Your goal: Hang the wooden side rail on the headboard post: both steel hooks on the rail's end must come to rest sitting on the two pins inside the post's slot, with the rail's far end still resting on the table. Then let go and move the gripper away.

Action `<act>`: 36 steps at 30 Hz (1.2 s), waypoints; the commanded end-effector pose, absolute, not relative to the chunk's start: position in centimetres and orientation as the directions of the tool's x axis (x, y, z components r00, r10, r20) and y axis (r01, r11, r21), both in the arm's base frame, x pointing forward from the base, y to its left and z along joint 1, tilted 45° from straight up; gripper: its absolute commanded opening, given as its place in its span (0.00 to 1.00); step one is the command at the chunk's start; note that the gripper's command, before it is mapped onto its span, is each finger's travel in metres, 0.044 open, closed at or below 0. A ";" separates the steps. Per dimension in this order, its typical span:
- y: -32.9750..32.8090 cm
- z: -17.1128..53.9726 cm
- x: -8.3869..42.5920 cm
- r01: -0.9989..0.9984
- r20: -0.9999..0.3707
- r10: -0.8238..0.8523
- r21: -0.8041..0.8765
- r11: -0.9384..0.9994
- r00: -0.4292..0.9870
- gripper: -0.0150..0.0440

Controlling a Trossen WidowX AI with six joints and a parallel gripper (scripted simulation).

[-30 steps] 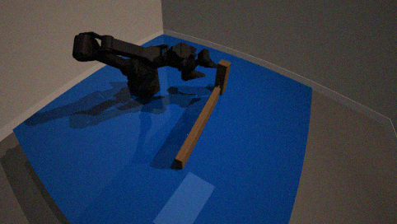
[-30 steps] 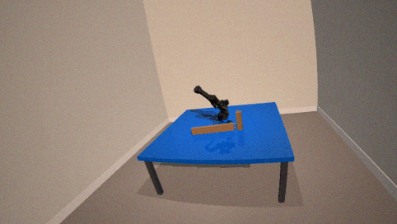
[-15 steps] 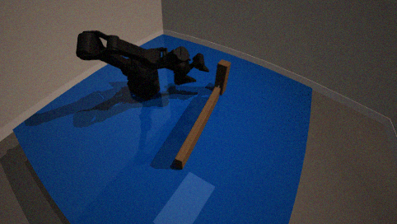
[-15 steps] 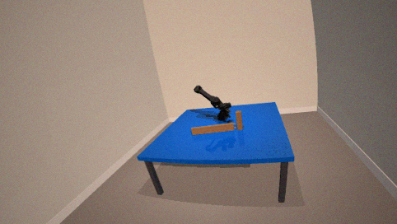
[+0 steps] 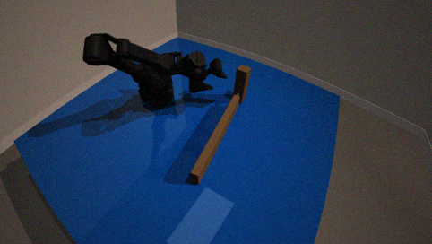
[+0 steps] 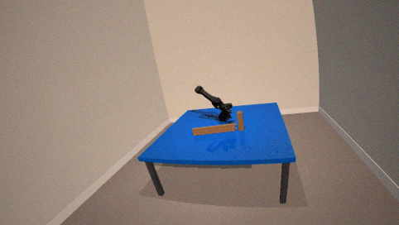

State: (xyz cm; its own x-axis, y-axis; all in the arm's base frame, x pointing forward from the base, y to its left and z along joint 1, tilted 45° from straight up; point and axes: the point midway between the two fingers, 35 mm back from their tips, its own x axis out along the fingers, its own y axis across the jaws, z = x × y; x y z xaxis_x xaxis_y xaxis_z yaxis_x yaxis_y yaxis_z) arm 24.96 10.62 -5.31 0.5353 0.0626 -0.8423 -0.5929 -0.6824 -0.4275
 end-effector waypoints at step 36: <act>11.5 -3.7 27.7 -0.819 -0.919 0.056 -0.320 0.476 0.391 1.00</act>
State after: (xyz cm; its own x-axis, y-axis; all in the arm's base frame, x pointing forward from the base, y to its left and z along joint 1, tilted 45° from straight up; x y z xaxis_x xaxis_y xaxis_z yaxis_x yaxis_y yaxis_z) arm 27.59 11.37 -3.79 0.3913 0.0519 -0.9188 -0.8238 0.4648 -0.3245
